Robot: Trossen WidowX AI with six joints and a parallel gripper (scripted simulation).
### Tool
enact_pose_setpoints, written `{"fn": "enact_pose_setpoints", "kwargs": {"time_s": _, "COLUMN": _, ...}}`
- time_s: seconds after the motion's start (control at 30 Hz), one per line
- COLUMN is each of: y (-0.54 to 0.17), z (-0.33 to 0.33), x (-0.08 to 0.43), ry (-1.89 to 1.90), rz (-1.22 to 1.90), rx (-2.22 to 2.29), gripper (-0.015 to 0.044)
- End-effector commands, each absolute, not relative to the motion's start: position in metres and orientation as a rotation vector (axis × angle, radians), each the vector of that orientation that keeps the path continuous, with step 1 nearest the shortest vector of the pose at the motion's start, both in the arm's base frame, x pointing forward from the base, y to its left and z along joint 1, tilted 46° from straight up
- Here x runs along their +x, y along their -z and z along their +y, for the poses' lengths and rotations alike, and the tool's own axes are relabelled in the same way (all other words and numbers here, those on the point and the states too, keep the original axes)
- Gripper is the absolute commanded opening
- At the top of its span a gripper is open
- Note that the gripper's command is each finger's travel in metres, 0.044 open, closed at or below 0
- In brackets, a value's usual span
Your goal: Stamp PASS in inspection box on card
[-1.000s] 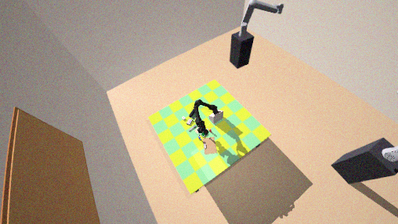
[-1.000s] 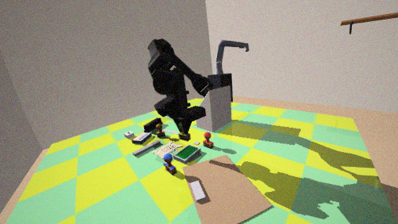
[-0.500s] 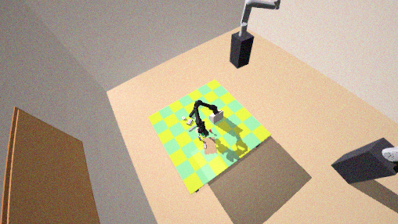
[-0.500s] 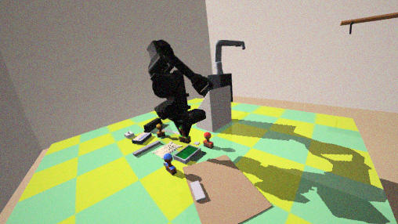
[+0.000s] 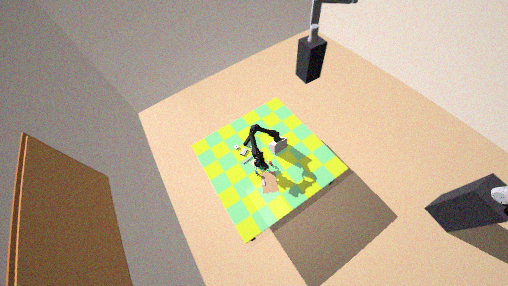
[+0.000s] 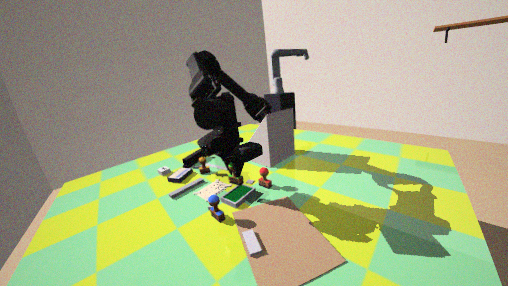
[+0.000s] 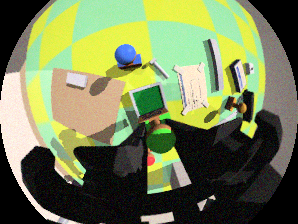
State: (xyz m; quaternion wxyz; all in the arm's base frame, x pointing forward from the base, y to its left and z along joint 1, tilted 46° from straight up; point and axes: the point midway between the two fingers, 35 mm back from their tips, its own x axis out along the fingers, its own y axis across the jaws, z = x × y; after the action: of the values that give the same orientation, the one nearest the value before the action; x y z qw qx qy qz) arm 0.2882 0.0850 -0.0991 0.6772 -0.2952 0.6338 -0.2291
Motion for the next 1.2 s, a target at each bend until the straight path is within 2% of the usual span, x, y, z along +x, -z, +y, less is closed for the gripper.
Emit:
{"fn": "enact_pose_setpoints", "kwargs": {"time_s": 0.0, "y": 0.101, "z": 0.083, "x": 0.289, "ry": 0.514, "rz": 1.422, "rx": -0.669, "gripper": 0.0}}
{"fn": "enact_pose_setpoints", "kwargs": {"time_s": 1.17, "y": 0.117, "z": 0.066, "x": 0.29, "ry": 0.516, "rz": 1.421, "rx": -0.669, "gripper": 0.0}}
